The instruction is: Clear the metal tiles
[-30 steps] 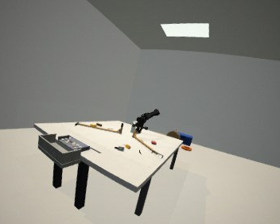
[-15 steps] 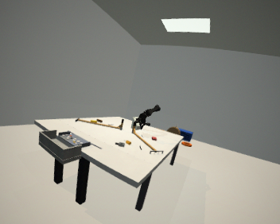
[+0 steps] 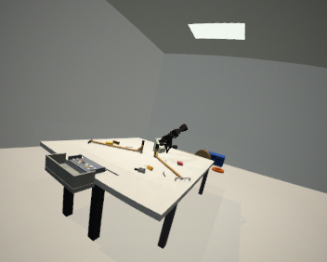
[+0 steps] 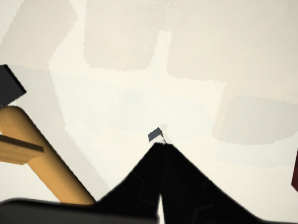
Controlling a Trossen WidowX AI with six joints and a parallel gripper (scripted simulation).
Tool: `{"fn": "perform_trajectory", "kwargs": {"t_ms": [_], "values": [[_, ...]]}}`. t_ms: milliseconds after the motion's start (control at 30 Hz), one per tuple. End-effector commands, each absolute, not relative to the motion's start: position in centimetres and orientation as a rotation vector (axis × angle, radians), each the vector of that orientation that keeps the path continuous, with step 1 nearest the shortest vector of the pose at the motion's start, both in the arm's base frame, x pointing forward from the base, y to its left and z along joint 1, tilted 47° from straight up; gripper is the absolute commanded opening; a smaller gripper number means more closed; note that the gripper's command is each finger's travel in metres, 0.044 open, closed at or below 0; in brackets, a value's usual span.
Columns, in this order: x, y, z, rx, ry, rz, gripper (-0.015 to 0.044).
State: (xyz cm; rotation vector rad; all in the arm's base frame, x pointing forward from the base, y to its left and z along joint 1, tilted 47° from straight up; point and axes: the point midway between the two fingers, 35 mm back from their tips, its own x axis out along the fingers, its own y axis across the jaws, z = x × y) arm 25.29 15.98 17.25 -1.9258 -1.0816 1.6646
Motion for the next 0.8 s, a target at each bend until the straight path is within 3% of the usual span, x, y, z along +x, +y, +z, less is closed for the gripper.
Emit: {"fn": "perform_trajectory", "kwargs": {"t_ms": [0,767], "values": [[25.4,15.5,17.5,-1.931,-1.081,1.664,0.0000],[25.0,9.0,23.4,-1.950,-1.083,1.658,0.0000]]}}
